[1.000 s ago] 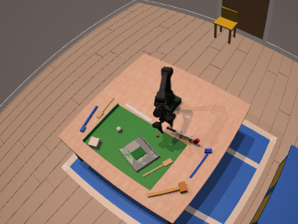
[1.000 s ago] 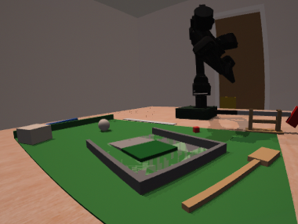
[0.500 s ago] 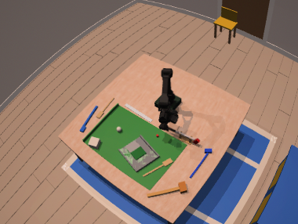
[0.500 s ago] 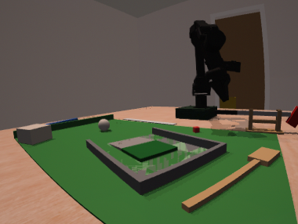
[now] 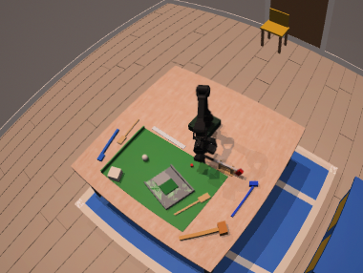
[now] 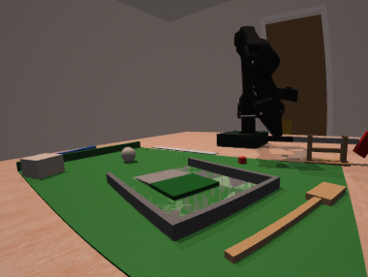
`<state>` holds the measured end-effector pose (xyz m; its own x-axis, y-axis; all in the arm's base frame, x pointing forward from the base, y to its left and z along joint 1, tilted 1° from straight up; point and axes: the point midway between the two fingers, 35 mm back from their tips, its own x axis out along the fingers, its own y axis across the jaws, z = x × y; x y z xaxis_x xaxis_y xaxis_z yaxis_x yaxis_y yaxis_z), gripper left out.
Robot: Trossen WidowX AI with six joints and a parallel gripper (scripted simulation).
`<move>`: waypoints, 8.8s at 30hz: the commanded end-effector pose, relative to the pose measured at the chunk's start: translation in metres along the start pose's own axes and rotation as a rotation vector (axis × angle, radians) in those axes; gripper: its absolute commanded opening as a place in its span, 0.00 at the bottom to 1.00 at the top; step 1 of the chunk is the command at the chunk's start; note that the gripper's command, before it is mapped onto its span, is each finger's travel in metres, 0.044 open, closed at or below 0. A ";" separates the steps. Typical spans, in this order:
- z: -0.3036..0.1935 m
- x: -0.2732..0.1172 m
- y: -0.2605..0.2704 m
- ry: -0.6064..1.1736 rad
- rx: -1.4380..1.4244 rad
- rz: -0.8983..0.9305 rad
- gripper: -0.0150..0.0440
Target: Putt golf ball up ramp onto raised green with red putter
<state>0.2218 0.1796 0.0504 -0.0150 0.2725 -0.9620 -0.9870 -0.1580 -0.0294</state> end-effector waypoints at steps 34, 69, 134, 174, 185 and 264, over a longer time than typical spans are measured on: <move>-0.010 0.033 0.003 0.005 0.003 0.012 0.73; 0.016 -0.059 0.001 0.005 0.004 0.013 0.25; -0.273 -0.162 0.004 0.194 1.641 -0.261 0.25; -0.334 -0.129 0.041 0.221 1.946 -0.297 0.25; -0.338 -0.114 0.042 0.221 1.946 -0.297 0.25; -0.227 -0.131 0.001 0.215 1.945 -0.278 0.25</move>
<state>0.2587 -0.0711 0.1149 0.0112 -0.0204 -0.9997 0.2279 0.9735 -0.0174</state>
